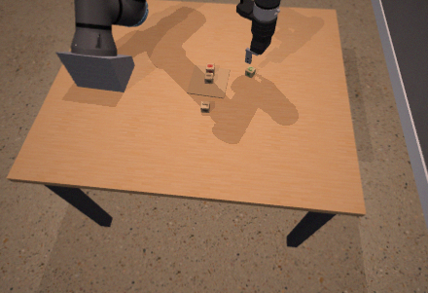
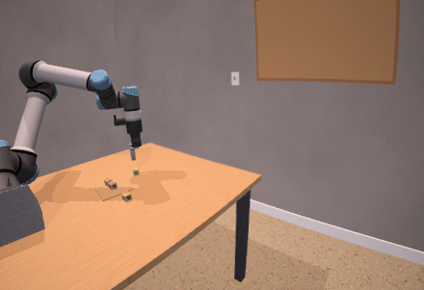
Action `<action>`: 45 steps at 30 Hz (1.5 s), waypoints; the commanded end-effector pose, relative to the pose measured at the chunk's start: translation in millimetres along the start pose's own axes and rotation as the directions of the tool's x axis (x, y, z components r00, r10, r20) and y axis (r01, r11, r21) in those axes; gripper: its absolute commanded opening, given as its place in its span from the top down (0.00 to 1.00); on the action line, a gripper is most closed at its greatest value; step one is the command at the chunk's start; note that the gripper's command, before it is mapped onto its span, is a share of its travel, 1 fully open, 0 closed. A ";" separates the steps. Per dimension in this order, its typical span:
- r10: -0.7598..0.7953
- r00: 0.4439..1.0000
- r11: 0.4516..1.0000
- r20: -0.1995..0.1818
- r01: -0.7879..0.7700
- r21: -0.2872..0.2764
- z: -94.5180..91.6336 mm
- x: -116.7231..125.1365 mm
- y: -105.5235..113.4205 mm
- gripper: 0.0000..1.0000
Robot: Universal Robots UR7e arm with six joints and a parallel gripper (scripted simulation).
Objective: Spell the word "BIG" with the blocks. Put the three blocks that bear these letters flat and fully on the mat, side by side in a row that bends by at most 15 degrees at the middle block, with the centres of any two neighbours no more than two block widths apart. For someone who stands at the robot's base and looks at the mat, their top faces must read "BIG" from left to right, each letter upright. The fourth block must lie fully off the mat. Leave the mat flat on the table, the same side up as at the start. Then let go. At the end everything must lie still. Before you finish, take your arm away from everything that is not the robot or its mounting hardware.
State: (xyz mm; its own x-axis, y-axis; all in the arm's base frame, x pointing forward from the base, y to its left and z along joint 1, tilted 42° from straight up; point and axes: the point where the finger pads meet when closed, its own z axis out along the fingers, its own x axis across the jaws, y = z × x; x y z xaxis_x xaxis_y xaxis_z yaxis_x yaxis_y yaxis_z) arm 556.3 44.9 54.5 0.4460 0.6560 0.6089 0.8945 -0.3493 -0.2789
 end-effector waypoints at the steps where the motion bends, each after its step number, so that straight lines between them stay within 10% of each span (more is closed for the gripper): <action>1: 0.002 1.000 1.000 -0.001 -0.002 0.005 7.4 -0.5 -1.4 0.00; 45: 0.001 1.000 1.000 -0.001 -0.001 0.003 51.6 -0.2 -0.3 0.00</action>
State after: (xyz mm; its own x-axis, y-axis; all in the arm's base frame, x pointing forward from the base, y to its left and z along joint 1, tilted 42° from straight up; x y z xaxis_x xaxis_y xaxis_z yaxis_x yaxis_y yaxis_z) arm 557.0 77.9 18.1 0.4467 0.6556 0.6088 0.8943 -0.3477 -0.2818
